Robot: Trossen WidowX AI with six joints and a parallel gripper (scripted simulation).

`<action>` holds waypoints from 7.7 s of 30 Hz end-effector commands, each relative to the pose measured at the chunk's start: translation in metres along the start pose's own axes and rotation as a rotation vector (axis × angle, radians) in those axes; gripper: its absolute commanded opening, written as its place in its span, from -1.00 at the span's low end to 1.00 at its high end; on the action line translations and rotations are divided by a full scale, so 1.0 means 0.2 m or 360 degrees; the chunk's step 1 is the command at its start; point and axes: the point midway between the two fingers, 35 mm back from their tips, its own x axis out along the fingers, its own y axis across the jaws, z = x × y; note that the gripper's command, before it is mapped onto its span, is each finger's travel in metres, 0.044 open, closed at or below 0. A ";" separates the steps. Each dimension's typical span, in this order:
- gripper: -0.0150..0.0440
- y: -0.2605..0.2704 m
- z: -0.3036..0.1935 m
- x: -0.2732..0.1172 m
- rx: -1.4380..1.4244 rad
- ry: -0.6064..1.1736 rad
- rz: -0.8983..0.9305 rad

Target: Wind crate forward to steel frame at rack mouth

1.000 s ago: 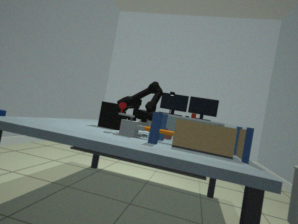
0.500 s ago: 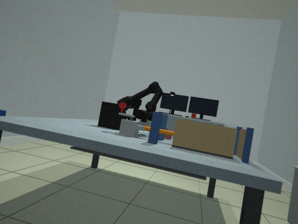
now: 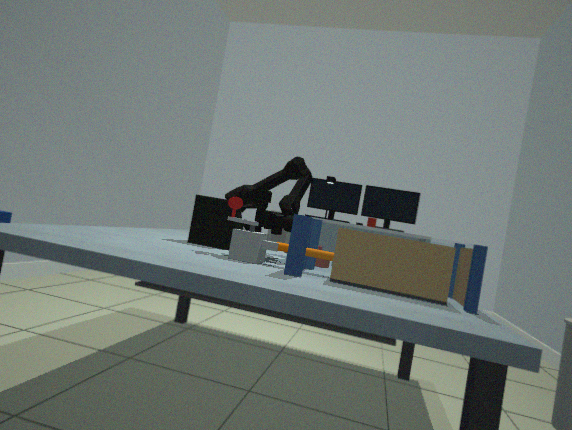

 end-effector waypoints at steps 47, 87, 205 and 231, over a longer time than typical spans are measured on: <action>0.32 0.02 0.00 -0.55 -0.0004 0.0001 0.0008; 0.32 -0.47 0.01 -0.54 -0.0011 -0.0007 0.0004; -0.49 -0.01 0.09 0.00 0.1060 0.0992 0.2277; -0.49 0.00 0.13 0.00 0.1115 0.1145 0.2243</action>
